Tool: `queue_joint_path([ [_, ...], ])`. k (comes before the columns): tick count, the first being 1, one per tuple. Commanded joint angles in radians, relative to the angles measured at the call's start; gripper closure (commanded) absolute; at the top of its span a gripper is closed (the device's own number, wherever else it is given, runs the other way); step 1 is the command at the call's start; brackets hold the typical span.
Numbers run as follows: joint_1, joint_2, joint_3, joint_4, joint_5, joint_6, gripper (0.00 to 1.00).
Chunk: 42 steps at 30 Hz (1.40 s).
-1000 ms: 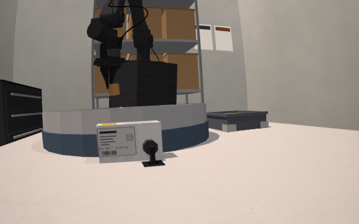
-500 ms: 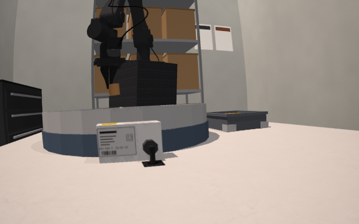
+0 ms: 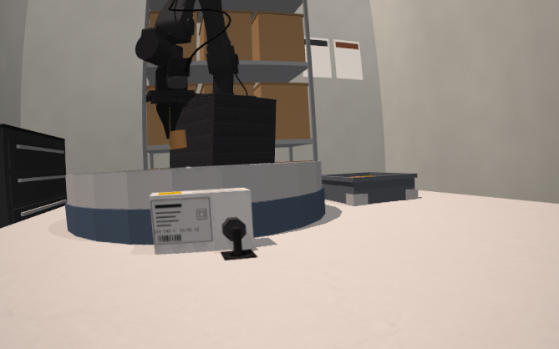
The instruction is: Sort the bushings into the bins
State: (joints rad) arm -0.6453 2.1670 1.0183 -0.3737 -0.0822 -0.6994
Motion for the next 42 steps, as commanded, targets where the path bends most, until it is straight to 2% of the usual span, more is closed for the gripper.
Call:
queue_joint_path([
  [1,-0.013,-0.025,0.000,-0.009,-0.012,-0.006,1.00],
  [12,0.038,-0.036,-0.033,0.019,-0.006,0.026,1.00],
  [14,0.038,-0.036,-0.033,0.019,-0.006,0.026,1.00],
  [15,0.046,-0.040,-0.008,0.012,-0.005,0.032,1.00],
  [16,0.055,-0.041,-0.037,0.023,-0.003,0.038,1.00],
  [20,0.100,-0.055,-0.061,0.032,0.003,0.068,1.00],
  [29,0.266,-0.090,-0.107,0.056,0.017,0.181,1.00],
  [31,0.266,-0.090,-0.107,0.056,0.017,0.181,1.00],
  [32,0.292,-0.097,-0.078,0.058,0.018,0.202,1.00],
  [37,0.418,-0.106,-0.074,0.045,0.025,0.289,1.00],
  [42,0.561,-0.068,-0.049,0.024,0.040,0.387,1.00],
])
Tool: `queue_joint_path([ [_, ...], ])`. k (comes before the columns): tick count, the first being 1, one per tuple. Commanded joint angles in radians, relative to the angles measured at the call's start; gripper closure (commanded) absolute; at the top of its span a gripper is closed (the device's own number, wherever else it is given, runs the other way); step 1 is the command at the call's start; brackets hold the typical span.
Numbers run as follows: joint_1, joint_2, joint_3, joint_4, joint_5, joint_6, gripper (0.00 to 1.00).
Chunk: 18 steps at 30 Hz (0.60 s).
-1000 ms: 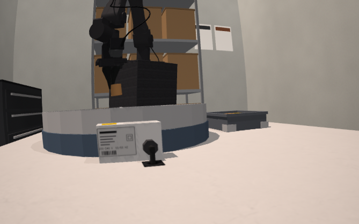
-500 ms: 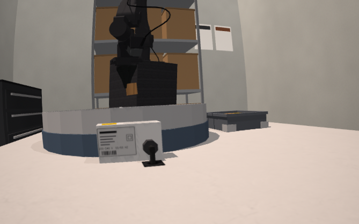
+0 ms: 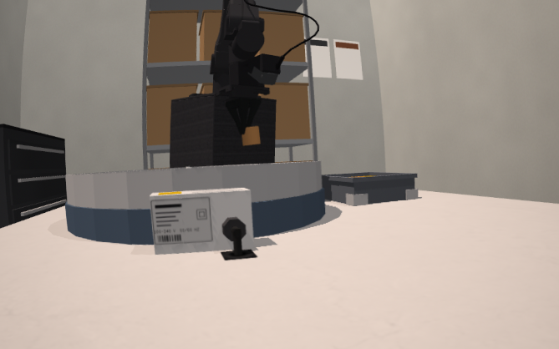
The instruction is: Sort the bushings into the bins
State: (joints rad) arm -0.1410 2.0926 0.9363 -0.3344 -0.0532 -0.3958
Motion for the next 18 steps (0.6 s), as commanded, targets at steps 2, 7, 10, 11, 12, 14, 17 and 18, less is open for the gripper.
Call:
queue_joint_path([
  [2,0.116,0.013,0.054,-0.025,0.016,0.124,1.00],
  [7,0.207,0.034,0.102,-0.050,0.027,0.187,1.00],
  [10,0.294,0.056,0.156,-0.076,0.034,0.242,1.00],
  [11,0.322,0.064,0.176,-0.086,0.036,0.260,1.00],
  [12,0.349,0.074,0.198,-0.097,0.039,0.276,1.00],
  [14,0.398,0.098,0.250,-0.123,0.044,0.306,1.00],
  [17,0.461,0.136,0.330,-0.162,0.052,0.343,1.00],
  [18,0.476,0.149,0.356,-0.176,0.054,0.351,1.00],
])
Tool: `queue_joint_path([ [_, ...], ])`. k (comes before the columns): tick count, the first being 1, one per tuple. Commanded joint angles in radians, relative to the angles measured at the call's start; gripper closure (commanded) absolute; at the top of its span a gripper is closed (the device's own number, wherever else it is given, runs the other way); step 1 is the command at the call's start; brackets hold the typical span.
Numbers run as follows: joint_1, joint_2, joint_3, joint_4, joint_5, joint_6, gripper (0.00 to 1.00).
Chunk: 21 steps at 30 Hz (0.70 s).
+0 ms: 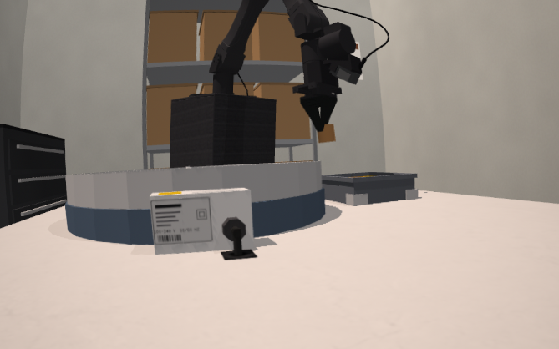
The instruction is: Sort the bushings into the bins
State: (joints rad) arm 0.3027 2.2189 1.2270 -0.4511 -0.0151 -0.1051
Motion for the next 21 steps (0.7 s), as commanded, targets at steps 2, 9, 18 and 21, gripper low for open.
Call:
queue_joint_path([
  [2,0.062,0.046,0.114,-0.084,0.019,0.077,1.00],
  [9,0.116,0.098,0.221,-0.143,0.024,0.105,1.00],
  [18,0.165,0.155,0.337,-0.205,0.028,0.128,1.00],
  [21,0.170,0.161,0.351,-0.213,0.029,0.131,1.00],
])
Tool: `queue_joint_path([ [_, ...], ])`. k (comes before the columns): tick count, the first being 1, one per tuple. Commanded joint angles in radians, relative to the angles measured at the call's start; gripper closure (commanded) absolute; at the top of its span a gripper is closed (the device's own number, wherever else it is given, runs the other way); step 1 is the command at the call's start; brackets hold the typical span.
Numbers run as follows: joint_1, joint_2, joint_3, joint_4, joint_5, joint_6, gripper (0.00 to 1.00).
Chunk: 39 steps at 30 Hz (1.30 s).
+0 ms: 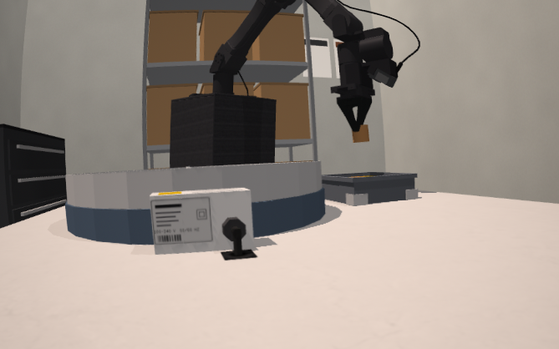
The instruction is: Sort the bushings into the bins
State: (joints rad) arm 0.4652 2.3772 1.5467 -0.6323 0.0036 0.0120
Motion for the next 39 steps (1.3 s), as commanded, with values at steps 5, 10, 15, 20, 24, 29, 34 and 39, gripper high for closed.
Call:
queue_joint_path([
  [5,0.014,0.006,0.048,-0.042,0.006,0.017,1.00],
  [10,0.012,-0.001,0.054,-0.045,0.006,0.016,1.00],
  [15,0.012,-0.001,0.053,-0.039,0.006,0.016,1.00],
  [20,0.012,-0.001,0.053,-0.039,0.006,0.016,1.00],
  [24,0.012,-0.001,0.053,-0.039,0.006,0.016,1.00],
  [29,0.012,-0.001,0.053,-0.039,0.006,0.016,1.00],
  [34,0.012,-0.001,0.053,-0.039,0.006,0.016,1.00],
  [39,0.012,-0.001,0.053,-0.039,0.006,0.016,1.00],
])
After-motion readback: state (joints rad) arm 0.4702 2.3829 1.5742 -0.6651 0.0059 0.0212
